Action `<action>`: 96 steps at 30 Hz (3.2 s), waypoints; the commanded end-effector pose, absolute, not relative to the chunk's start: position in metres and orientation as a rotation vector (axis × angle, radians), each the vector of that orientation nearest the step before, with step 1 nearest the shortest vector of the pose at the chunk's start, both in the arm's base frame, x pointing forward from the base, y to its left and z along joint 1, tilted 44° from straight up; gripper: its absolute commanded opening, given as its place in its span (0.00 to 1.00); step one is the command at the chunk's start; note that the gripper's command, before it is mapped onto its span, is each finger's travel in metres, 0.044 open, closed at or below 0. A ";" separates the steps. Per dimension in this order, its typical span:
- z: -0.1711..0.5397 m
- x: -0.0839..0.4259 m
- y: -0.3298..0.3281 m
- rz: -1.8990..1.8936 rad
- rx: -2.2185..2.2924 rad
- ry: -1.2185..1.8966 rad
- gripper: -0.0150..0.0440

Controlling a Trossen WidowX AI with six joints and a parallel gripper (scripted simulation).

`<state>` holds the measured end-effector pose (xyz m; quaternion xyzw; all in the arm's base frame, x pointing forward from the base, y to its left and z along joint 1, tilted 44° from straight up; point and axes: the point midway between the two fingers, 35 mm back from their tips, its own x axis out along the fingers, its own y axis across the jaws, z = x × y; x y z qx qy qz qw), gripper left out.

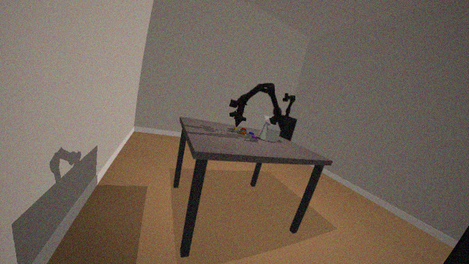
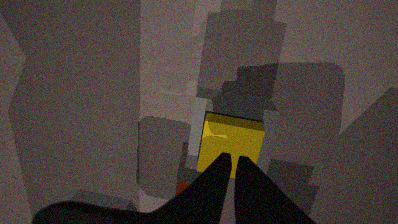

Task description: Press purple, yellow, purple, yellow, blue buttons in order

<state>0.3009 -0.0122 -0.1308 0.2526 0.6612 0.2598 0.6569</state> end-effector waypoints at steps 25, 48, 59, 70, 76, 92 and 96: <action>-0.147 0.297 0.005 0.591 0.587 1.506 0.29; -0.078 0.299 -0.062 0.587 0.584 1.507 0.29; -0.030 0.235 -0.020 0.588 0.588 1.511 0.29; -0.016 0.189 0.008 0.589 0.590 1.514 0.29; -0.058 0.187 0.049 0.592 0.593 1.513 0.29; -0.070 0.188 0.059 0.591 0.592 1.513 0.29; -0.074 0.187 0.064 0.591 0.593 1.513 0.29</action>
